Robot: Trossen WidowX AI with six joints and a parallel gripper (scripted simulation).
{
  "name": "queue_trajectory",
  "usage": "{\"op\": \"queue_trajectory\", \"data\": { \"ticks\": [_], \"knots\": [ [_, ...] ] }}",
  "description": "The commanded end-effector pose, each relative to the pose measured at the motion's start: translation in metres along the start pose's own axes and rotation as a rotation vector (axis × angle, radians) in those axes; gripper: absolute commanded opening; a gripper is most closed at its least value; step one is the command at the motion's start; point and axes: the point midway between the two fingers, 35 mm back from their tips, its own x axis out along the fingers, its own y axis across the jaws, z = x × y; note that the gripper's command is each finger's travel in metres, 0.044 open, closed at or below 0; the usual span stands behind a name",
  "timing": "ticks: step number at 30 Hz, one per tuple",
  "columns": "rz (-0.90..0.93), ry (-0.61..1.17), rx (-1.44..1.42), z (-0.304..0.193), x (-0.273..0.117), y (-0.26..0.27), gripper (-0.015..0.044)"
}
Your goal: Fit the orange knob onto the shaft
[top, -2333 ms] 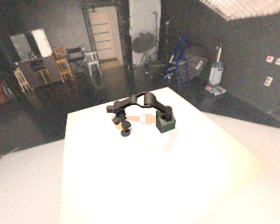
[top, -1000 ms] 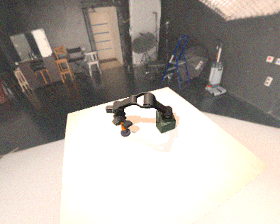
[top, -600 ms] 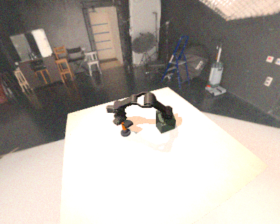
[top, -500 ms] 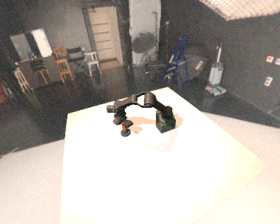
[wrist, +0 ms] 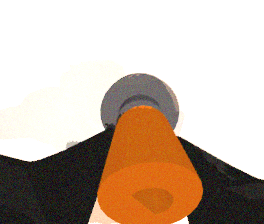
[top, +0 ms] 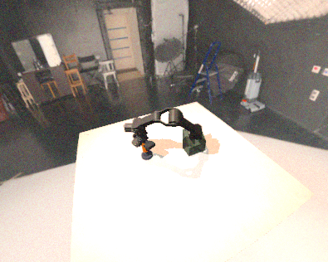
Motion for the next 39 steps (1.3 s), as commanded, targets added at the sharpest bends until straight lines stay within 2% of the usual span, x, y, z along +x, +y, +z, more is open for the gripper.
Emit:
{"op": "queue_trajectory", "data": {
  "ticks": [1,39],
  "knots": [
    [0.001,-0.003,0.002,0.0006,0.0017,-0.0017,0.0000],
    [0.001,-0.003,0.003,0.0001,0.0013,-0.0008,0.0000]
  ]
}}
